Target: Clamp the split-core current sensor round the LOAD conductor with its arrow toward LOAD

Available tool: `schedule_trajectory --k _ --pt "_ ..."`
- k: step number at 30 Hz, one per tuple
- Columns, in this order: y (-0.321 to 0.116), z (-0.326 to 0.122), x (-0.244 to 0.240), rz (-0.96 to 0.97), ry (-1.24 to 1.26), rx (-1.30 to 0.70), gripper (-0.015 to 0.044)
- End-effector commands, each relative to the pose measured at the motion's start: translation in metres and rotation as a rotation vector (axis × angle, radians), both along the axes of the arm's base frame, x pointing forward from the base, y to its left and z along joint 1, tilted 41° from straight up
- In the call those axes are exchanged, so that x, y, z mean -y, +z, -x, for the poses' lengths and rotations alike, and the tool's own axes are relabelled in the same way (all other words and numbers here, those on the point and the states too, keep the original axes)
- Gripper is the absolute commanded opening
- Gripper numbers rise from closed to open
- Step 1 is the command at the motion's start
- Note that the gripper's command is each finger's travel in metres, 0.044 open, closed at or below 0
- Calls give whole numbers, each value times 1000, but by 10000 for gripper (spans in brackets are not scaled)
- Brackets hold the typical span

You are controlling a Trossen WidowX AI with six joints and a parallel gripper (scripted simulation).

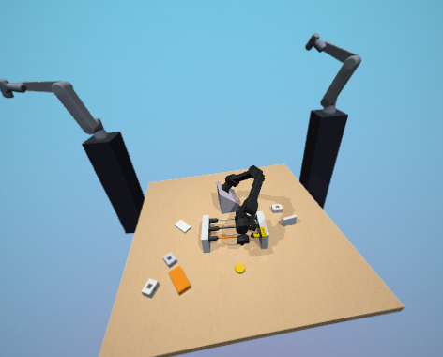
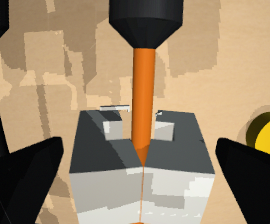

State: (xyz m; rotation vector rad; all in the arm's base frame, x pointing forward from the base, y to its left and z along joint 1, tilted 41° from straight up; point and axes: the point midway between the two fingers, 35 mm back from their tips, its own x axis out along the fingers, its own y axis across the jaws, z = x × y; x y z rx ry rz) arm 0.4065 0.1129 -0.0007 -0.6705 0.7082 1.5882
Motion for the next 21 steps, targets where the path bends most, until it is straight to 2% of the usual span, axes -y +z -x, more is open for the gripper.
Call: schedule_trajectory --k 1,8,11,21 --pt "-5 2 -4 -4 -7 -9 440" --pt "-12 4 -10 -5 -7 -9 440" --pt "-9 2 -8 -1 0 0 361" --pt "-9 2 -8 -1 0 0 295"
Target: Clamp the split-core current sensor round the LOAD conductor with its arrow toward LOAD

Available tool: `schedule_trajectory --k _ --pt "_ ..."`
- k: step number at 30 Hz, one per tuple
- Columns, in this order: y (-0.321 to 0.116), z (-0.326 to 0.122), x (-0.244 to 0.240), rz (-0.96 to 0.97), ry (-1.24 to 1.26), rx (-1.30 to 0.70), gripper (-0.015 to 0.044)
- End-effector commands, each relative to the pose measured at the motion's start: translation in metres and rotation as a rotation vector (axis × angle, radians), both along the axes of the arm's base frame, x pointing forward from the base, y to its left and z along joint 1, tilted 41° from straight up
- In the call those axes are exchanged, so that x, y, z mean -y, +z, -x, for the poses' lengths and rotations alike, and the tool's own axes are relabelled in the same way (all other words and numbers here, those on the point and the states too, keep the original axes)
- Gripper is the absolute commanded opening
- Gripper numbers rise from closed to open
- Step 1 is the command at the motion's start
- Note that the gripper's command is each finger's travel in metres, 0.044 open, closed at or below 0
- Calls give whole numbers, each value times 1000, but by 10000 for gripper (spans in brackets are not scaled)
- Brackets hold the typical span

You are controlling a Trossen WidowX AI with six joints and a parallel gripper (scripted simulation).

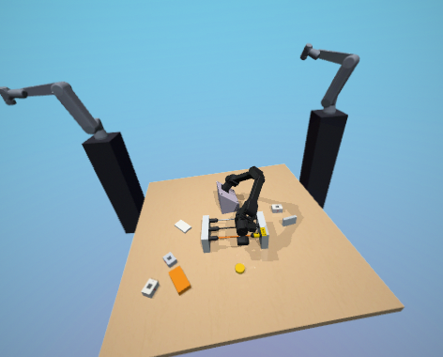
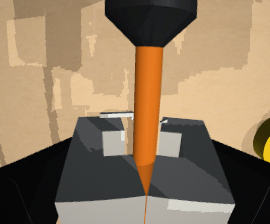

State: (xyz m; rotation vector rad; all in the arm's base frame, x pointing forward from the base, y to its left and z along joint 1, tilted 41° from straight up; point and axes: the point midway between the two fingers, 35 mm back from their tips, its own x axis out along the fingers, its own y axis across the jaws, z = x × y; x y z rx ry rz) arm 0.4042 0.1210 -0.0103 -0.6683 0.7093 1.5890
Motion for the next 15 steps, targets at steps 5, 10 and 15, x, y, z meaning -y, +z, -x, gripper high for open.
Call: schedule_trajectory --k 5,10,15 --pt "1 -1 0 0 0 2 261" --pt "1 -1 0 0 0 2 228" --pt "1 -1 0 0 0 2 97"
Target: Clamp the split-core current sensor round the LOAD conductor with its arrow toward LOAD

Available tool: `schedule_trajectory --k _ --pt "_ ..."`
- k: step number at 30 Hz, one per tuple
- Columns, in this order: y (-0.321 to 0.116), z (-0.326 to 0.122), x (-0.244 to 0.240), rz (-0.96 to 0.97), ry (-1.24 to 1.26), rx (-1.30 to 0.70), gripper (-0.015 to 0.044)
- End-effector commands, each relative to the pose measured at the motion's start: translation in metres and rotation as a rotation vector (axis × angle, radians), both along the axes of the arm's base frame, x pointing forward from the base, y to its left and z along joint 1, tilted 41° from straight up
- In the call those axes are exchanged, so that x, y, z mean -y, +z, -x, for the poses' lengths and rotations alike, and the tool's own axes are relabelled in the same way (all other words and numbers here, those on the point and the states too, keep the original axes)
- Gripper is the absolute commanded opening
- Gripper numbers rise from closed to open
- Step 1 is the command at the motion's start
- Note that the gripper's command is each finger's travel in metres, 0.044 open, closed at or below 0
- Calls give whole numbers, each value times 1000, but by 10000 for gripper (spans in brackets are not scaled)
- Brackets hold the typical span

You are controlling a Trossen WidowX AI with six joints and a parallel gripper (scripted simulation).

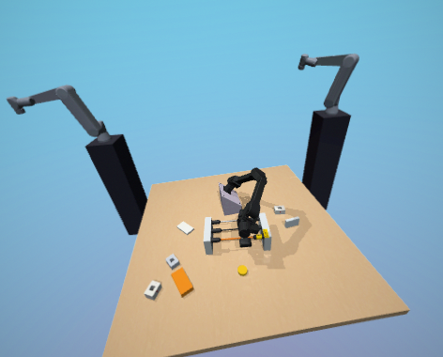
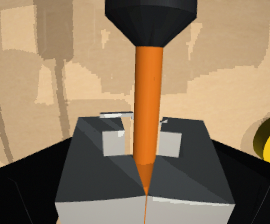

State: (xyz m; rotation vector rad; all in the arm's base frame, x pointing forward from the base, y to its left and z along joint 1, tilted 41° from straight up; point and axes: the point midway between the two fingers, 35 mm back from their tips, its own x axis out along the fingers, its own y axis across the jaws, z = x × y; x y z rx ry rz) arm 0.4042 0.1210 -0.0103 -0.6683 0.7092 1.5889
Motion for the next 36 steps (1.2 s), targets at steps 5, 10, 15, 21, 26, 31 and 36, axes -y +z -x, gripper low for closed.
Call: schedule_trajectory --k 5,10,15,21,26,31,36 --pt "1 -1 0 0 0 2 0" --pt "1 -1 0 0 0 2 0" --pt "1 -1 0 0 0 2 0" --pt "1 -1 0 0 0 2 0" --pt "1 -1 0 0 0 2 0" --pt "1 -1 0 0 0 2 0" --pt "1 -1 0 0 0 2 0"
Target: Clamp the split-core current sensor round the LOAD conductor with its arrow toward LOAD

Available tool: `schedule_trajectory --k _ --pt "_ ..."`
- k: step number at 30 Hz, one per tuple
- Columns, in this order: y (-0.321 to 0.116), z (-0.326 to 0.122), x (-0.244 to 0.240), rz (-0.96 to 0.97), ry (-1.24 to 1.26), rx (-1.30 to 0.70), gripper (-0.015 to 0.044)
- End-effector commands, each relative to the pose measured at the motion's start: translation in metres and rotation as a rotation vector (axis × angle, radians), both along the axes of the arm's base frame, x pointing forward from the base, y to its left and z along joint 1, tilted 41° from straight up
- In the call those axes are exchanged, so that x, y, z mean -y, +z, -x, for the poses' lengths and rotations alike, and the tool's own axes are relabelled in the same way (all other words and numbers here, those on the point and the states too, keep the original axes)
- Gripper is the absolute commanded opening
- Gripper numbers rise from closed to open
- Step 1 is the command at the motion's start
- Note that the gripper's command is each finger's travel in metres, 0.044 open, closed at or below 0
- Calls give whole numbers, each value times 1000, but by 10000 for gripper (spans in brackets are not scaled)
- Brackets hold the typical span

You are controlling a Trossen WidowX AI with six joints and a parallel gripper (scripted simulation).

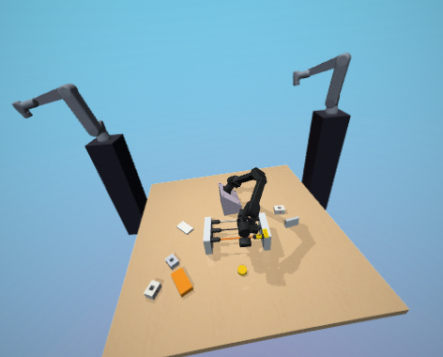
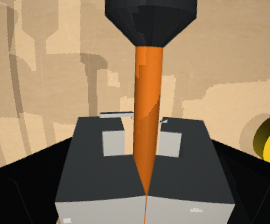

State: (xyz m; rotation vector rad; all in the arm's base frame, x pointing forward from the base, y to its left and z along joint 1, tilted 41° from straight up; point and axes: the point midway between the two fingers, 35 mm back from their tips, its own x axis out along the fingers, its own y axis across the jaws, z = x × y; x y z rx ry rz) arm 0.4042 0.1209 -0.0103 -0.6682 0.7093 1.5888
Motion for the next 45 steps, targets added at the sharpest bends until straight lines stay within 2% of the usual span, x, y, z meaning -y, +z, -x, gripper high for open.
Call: schedule_trajectory --k 1,45 --pt "1 -1 0 0 1 2 0" --pt "8 -1 8 0 -18 -3 0"
